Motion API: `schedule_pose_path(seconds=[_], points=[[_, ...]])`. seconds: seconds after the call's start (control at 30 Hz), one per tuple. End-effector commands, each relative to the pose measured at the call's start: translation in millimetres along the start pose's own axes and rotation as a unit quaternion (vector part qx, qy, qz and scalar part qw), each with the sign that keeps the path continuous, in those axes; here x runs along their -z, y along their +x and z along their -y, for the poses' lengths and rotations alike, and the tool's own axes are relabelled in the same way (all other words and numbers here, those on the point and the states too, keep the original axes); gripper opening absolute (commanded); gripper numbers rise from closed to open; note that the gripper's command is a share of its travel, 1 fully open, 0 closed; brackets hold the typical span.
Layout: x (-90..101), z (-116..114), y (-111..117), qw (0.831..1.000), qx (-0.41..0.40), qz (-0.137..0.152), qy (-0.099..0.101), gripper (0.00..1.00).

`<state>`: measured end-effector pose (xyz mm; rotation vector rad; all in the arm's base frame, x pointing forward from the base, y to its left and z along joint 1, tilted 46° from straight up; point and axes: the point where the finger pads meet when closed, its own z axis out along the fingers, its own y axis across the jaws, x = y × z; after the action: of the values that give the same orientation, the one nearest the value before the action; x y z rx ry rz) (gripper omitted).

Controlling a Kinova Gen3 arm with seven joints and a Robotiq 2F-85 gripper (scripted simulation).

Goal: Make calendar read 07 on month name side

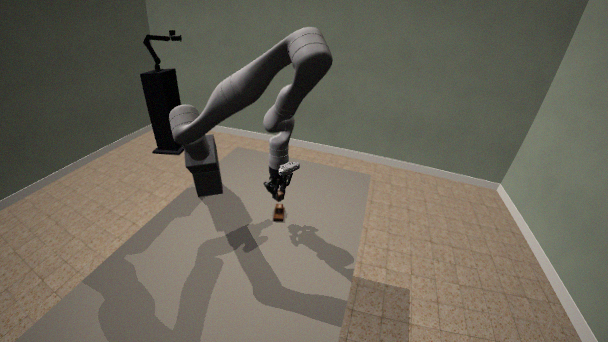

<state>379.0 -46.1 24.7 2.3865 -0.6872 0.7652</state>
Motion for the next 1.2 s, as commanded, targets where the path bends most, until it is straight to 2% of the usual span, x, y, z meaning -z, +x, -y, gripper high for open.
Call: schedule_pose_path(seconds=[0.0,0.2,0.47,0.53,0.9,1.17], points=[[0.2,0.1,0.2,1.0,-0.018,-0.001,0.002,0.28],[0.3,0.1,0.3,0.994,-0.106,-0.001,0.002,0.28],[0.4,0.1,0.4,0.978,-0.206,-0.001,0.002,0.28],[0.4,0.1,0.4,0.978,-0.206,-0.001,0.002,0.28],[0.6,0.1,0.5,0.952,-0.307,-0.001,0.002,0.28],[0.6,0.1,0.6,0.939,-0.344,-0.001,0.002,0.28]])
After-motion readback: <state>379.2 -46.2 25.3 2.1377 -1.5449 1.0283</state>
